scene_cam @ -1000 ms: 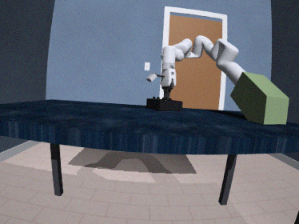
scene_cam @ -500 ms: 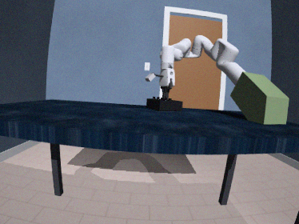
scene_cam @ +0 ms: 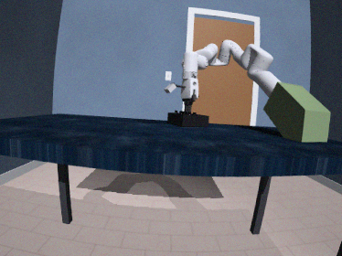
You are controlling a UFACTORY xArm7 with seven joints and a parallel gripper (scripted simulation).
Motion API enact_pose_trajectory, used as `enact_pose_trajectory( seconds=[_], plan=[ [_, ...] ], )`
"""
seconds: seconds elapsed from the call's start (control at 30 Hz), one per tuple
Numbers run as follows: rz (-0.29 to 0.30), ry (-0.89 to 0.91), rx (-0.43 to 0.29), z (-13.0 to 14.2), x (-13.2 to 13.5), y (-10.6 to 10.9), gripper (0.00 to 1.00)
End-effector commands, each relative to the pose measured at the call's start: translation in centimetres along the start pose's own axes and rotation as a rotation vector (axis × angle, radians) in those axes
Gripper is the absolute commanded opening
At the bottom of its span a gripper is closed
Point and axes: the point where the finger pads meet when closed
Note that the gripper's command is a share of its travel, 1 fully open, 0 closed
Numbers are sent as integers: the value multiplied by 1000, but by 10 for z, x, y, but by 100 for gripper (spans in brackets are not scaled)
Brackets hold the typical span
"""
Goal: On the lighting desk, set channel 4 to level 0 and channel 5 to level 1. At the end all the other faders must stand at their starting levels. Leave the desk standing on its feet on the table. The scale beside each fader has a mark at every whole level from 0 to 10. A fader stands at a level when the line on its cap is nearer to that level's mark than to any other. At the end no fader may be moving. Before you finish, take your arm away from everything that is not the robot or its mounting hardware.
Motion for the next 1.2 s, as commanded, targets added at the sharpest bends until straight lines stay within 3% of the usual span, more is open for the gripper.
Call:
enact_pose_trajectory(
  seconds=[0.0, 1.17],
  plan=[
    [0, 0, 4, -3, 0, 2, 0],
    [0, 0, 4, -14, -2, 2, 0]
  ],
)
Point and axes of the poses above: the point where the finger pads meet when closed, its own y axis back along the fingers, its own x axis across the jaws, z = x × y, and after that the axes turned 7 degrees about -y, right-handed
